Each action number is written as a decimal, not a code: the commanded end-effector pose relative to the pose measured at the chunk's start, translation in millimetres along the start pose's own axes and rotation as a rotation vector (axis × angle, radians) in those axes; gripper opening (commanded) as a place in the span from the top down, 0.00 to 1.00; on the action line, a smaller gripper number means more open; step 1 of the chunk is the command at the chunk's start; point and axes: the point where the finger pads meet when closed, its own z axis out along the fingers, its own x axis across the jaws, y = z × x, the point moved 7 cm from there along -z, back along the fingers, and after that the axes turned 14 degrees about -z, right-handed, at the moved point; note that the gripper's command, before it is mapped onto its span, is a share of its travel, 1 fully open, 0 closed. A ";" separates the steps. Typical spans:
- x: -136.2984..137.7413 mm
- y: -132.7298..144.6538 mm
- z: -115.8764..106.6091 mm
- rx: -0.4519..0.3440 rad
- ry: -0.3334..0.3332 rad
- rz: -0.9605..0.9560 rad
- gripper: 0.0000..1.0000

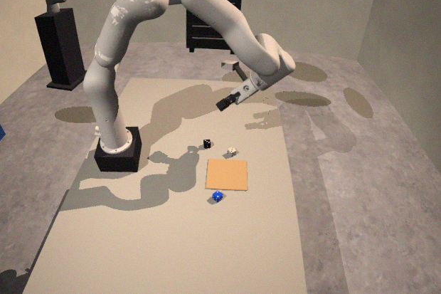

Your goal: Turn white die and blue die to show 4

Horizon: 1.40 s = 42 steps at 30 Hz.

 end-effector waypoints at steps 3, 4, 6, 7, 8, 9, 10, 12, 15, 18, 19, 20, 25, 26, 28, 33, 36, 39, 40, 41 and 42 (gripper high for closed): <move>0.5 -0.4 -1.7 -0.004 0.002 -0.001 0.00; 0.5 -0.4 -1.7 -0.004 0.002 -0.001 0.00; 0.5 -0.4 -1.7 -0.004 0.002 -0.001 0.00; 0.5 -0.4 -1.7 -0.004 0.002 -0.001 0.00; 0.5 -0.4 -1.7 -0.004 0.002 -0.001 0.00; 0.5 -0.4 -1.7 -0.004 0.002 -0.001 0.00; 0.5 -0.4 -1.7 -0.004 0.002 -0.001 0.00; 0.5 -0.4 -1.7 -0.004 0.002 -0.001 0.00; 0.5 -0.4 -1.7 -0.004 0.002 -0.001 0.00; 0.2 -0.2 -1.8 -0.005 0.002 0.000 0.00; -1.7 0.6 -2.1 -0.010 0.004 0.008 0.00; -6.3 2.6 -2.9 -0.023 0.008 0.028 0.00; -41.3 16.0 -7.8 -0.122 0.043 0.177 0.00; -52.9 19.6 -9.1 -0.154 0.055 0.225 0.00; -59.9 21.6 -9.7 -0.173 0.063 0.253 0.00; -91.2 28.8 -12.0 -0.256 0.100 0.379 0.00; -115.0 32.5 -12.7 -0.319 0.132 0.473 0.00; -127.3 33.8 -12.8 -0.352 0.150 0.522 0.00; -138.4 34.5 -12.7 -0.381 0.167 0.565 0.00; -144.7 34.8 -12.5 -0.398 0.177 0.590 0.00; -149.9 34.9 -12.3 -0.412 0.186 0.610 0.00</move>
